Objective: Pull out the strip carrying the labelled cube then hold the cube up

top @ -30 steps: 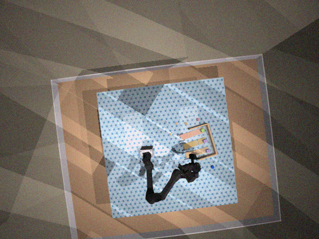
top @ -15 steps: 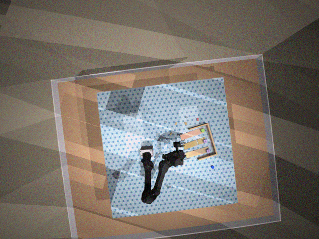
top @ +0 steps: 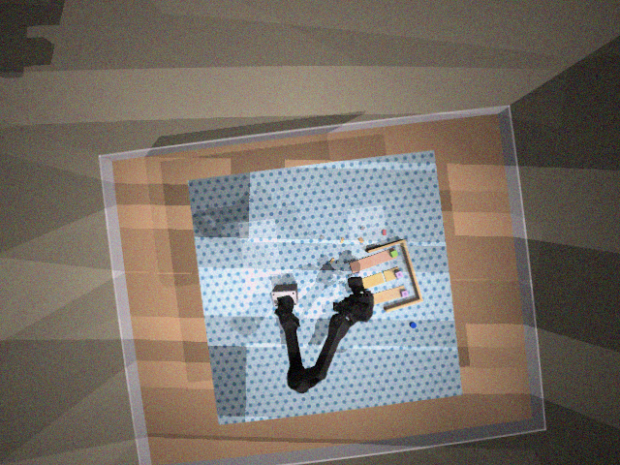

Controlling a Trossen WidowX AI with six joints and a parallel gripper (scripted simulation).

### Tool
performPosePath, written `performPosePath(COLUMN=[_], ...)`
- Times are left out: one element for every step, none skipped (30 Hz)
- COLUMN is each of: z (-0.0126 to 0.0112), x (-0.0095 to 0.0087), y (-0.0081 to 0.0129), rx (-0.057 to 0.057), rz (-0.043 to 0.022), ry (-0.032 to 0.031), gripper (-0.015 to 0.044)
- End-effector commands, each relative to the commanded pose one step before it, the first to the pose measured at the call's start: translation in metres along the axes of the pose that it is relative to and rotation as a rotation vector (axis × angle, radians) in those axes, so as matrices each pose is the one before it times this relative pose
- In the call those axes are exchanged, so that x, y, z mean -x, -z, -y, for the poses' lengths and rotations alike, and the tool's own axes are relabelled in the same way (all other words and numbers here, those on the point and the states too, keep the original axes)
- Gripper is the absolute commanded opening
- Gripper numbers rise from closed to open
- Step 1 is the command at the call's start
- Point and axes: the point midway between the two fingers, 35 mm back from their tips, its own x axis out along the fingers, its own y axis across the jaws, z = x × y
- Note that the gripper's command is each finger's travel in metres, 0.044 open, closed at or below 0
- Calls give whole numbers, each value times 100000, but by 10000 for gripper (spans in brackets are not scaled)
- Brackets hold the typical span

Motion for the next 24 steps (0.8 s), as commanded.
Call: performPosePath(z=[1517,456,475,494,512,529,544,546,549,547,561,572,582,479,290,97,0,0,0,11,11,0,0,0], x=[-2664,-637,-627,-617,-608,-599,-589,-553,-517,-469,-459,-448,-438,-348,-206,-68,0,0,0,-2,-2,-27,-82,-109], y=[-355,-126,-110,-93,-76,-58,-40,-18,6,33,57,81,105,102,68,24,0,0,0,120,121,-3,-8,-10], rx=[1142,429,400,373,347,323,303,383,454,566,546,526,508,401,236,78,0,0,0,6,6,0,0,0], rz=[-14835,-3928,-3941,-3953,-3964,-3974,-3982,-3966,-3951,-3931,-3945,-3951,-3951,-3208,-1925,-642,0,0,0,-6,-6,0,1,2], ry=[-181,18,-29,-77,-126,-175,-226,-339,-446,-575,-628,-680,-731,-631,-395,-134,0,0,0,-1,-1,-1,-2,-3], gripper=[85,59,33,6,0,0,0,0,0,0,0,0,0,0,0,0,0,0,0,0,0,0,0,0])
